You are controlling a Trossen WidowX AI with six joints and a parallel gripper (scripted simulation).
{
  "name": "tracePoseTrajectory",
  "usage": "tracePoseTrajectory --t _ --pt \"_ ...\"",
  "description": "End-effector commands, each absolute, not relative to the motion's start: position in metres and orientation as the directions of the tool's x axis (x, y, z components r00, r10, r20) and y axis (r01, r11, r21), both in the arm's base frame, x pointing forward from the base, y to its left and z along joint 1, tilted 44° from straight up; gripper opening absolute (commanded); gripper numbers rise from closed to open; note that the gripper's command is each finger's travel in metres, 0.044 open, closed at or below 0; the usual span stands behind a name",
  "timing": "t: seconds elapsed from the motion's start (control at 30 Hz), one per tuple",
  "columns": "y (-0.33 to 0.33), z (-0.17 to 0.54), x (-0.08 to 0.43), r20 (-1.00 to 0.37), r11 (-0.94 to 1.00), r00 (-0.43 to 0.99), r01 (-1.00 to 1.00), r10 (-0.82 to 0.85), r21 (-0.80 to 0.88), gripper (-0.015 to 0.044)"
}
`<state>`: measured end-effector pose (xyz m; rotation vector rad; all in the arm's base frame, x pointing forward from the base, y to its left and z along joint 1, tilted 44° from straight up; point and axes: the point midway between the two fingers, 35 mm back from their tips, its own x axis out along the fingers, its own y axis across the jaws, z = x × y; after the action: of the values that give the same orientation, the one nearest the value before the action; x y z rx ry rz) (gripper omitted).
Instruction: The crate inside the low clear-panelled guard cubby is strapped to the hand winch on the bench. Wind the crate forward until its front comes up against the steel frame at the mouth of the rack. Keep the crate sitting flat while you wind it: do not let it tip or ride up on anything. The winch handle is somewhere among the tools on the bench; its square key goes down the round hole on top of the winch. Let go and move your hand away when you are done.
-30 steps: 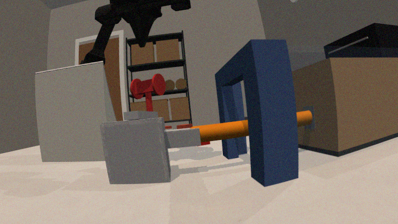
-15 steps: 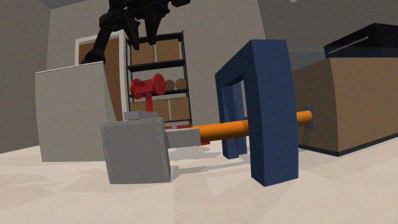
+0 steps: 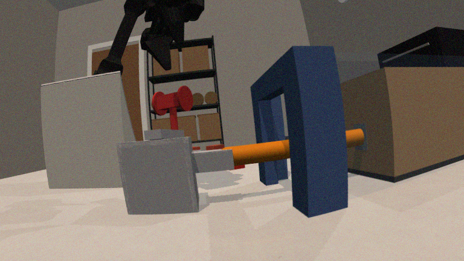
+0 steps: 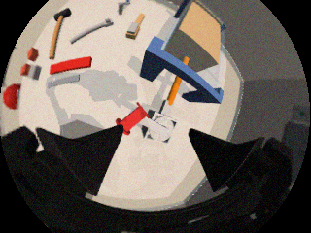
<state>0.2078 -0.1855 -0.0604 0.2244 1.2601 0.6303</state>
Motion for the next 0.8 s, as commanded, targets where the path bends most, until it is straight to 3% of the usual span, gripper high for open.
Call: tracePoseTrajectory --t 0.0,0.1,0.77 --pt "-0.1621 -0.0546 0.2047 -0.819 0.703 0.315 0.421 0.479 0.573 0.044" --pt "-0.1603 -0.054 0.2045 -0.819 0.647 0.328 0.503 0.471 0.574 0.044" --pt "-0.1587 -0.0562 0.2047 -0.819 0.647 0.328 0.503 0.471 0.574 0.044"
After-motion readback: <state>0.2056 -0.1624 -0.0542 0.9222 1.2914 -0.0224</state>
